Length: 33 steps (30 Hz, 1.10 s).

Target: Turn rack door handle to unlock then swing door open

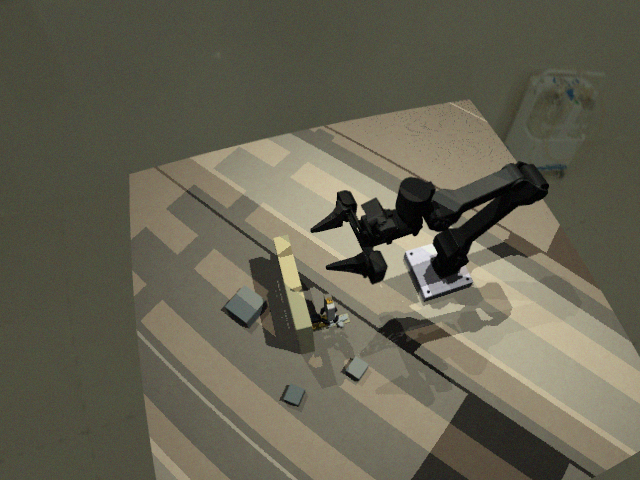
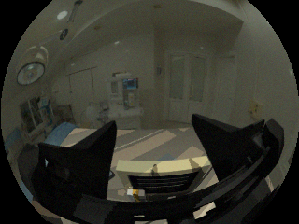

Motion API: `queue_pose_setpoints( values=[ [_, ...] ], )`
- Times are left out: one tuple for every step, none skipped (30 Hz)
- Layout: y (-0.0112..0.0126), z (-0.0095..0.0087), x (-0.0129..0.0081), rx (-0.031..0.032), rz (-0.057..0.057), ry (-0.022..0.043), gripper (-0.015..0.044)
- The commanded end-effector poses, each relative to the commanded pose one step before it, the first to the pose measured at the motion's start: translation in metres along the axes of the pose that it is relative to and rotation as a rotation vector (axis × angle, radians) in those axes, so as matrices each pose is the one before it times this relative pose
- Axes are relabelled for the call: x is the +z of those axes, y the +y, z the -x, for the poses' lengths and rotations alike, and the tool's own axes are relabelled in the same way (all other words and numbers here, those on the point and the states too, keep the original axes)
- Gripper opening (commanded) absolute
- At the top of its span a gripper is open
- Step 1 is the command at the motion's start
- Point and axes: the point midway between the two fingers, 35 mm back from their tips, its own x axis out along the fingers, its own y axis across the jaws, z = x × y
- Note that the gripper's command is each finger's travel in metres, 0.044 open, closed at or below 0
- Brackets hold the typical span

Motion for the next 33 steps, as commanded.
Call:
queue_pose_setpoints(
  values=[
    [0.00007,-0.00046,-0.00023,0.0003,-0.0006,0.00344,0.0374],
    [0.00023,-0.00138,-0.00069,0.00088,-0.0017,0.01033,0.0347],
    [0.00038,-0.00228,-0.00114,0.00144,-0.0029,0.01722,0.0321],
    [0.00046,-0.00272,-0.00137,0.00169,-0.0034,0.02088,0.0295],
    [0.00046,-0.00268,-0.00136,0.00163,-0.0034,0.02089,0.029],
    [0.00047,-0.00264,-0.00134,0.00157,-0.0034,0.0209,0.029],
    [0.00047,-0.0026,-0.00132,0.0015,-0.0033,0.02091,0.029],
    [0.00047,-0.00256,-0.00131,0.00144,-0.0033,0.02092,0.029],
    [0.00047,-0.00252,-0.00129,0.00138,-0.0032,0.02092,0.029],
    [0.00047,-0.00248,-0.00128,0.00131,-0.0032,0.02093,0.029],
    [0.00048,-0.00243,-0.00126,0.00125,-0.0032,0.02093,0.029],
    [0.00048,-0.00239,-0.00125,0.00118,-0.0031,0.02094,0.029],
    [0.00048,-0.00235,-0.00124,0.00112,-0.0031,0.02095,0.029],
    [0.00048,-0.00231,-0.00123,0.00105,-0.003,0.02096,0.029],
    [0.00048,-0.00227,-0.00122,0.00098,-0.003,0.02096,0.029],
    [0.00049,-0.00223,-0.00121,0.00091,-0.003,0.02097,0.029],
    [0.00049,-0.00219,-0.0012,0.00084,-0.0029,0.02097,0.029],
    [0.00049,-0.00215,-0.00119,0.00077,-0.0029,0.02098,0.029],
    [0.00049,-0.0021,-0.00119,0.0007,-0.0028,0.02098,0.029],
    [0.00049,-0.00206,-0.00118,0.00063,-0.0028,0.02099,0.029],
    [0.00049,-0.00202,-0.00117,0.00056,-0.0028,0.02099,0.029],
    [0.00049,-0.00198,-0.00117,0.00048,-0.0027,0.021,0.029],
    [0.00049,-0.00194,-0.00116,0.00041,-0.0027,0.021,0.029],
    [0.00049,-0.0019,-0.00116,0.00034,-0.0027,0.02101,0.029],
    [0.00049,-0.00186,-0.00115,0.00026,-0.0026,0.02101,0.029],
    [0.00049,-0.00182,-0.00115,0.00018,-0.0026,0.02101,0.029],
    [0.00049,-0.00178,-0.00115,0.00011,-0.0025,0.02102,0.029],
    [0.00049,-0.00174,-0.00115,0.00003,-0.0025,0.02102,0.029],
    [0.00049,-0.0017,-0.00115,-0.00005,-0.0025,0.02102,0.029],
    [0.00049,-0.00166,-0.00115,-0.00013,-0.0024,0.02102,0.029],
    [0.00049,-0.00162,-0.00115,-0.00021,-0.0024,0.02102,0.029],
    [0.00049,-0.00159,-0.00115,-0.00029,-0.0024,0.02103,0.029],
    [0.00049,-0.00155,-0.00115,-0.00037,-0.0023,0.02103,0.029]
  ],
)
